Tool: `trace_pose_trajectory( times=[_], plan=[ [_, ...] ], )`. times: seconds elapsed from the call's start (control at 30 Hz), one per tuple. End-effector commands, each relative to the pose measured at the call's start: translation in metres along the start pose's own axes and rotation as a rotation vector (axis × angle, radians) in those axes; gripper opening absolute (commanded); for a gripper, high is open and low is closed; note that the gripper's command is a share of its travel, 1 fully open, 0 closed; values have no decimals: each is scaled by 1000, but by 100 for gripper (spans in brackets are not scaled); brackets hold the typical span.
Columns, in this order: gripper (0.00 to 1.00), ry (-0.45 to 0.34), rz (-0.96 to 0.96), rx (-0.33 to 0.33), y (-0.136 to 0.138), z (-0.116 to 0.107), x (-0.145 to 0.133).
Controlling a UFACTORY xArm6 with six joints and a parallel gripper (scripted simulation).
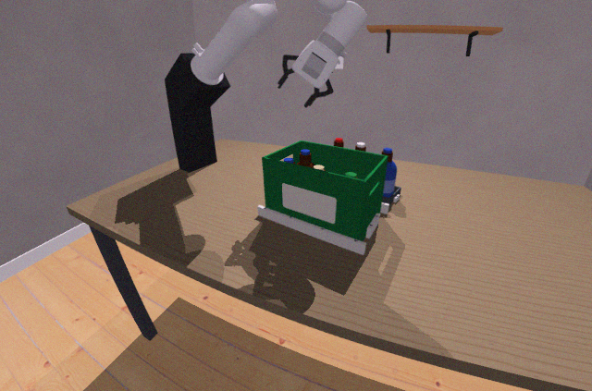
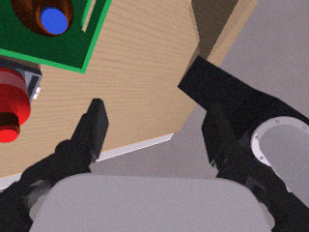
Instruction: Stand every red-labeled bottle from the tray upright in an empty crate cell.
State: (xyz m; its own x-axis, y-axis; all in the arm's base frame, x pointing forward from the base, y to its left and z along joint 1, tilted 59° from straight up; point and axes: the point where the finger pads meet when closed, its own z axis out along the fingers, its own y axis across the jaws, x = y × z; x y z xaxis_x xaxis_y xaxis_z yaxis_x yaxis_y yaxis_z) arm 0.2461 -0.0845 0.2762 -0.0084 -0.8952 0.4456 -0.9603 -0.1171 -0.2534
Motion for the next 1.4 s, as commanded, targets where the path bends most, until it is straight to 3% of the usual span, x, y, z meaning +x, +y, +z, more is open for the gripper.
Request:
trace_pose_trajectory(
  times=[0.0, 0.03, 0.07, 0.2, 0.23, 0.37, 0.4, 0.53, 0.57, 0.87, 0.9, 1.1, 1.13, 1.27, 1.3, 1.37],
  plan=[
    [100, -76, 39, 22, -9, 2, -10],
    [100, -76, 39, 22, -9, 2, -10],
    [100, -143, 99, 51, -20, 3, -18],
    [100, -143, 99, 51, -20, 3, -18],
    [100, -206, 167, 83, -32, 3, -22],
    [100, -206, 167, 83, -32, 3, -22],
    [100, -264, 244, 118, -45, 3, -23],
    [100, -264, 244, 118, -45, 3, -23],
    [100, -316, 328, 156, -58, 2, -21],
    [100, -359, 416, 196, -71, 2, -14],
    [100, -394, 509, 237, -83, 2, -4],
    [100, -394, 509, 237, -83, 2, -4],
    [100, -421, 603, 278, -92, 2, 9],
    [100, -421, 603, 278, -92, 2, 9],
    [100, -440, 697, 318, -100, 2, 25],
    [100, -440, 697, 318, -100, 2, 25]
  ],
)
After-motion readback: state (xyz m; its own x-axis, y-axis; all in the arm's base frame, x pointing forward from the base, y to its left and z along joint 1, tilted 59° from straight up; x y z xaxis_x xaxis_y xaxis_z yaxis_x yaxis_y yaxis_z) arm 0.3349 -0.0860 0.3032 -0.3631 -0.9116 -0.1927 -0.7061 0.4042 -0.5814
